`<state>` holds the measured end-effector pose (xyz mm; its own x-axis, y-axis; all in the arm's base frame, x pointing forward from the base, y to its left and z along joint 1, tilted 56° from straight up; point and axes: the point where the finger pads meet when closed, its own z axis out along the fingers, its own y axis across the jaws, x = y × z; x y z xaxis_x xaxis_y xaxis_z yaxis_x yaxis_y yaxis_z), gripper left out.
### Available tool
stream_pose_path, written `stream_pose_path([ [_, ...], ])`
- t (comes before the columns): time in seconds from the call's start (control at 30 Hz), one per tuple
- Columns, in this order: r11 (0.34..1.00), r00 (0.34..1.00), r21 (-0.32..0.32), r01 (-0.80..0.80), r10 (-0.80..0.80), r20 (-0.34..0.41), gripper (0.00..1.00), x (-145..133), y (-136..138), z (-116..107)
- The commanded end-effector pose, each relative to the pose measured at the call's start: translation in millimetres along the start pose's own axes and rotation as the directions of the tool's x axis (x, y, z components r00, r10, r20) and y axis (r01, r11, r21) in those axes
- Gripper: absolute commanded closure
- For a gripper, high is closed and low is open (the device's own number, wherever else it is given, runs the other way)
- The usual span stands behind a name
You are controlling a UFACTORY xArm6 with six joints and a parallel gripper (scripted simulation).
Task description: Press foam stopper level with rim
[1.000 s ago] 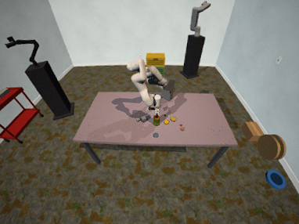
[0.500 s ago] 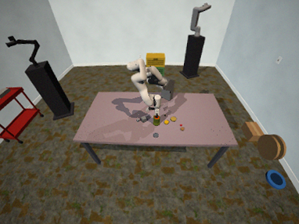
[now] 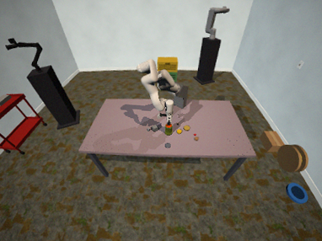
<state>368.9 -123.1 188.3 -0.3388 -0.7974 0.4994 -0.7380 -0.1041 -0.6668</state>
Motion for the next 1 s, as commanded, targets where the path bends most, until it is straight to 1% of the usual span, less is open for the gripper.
stream_pose_path([
  [0.0,1.0,1.0,-0.001,0.001,-0.001,0.001,1.0,0,0,-12],
  [0.1,1.0,1.0,-0.001,0.001,-0.001,0.001,1.0,0,-1,-19],
  [0.33,1.0,1.0,-0.001,0.001,-0.001,0.001,1.0,0,-1,-26],
  [0.97,1.0,1.0,-0.001,0.001,-0.001,0.001,1.0,0,-1,-27],
])
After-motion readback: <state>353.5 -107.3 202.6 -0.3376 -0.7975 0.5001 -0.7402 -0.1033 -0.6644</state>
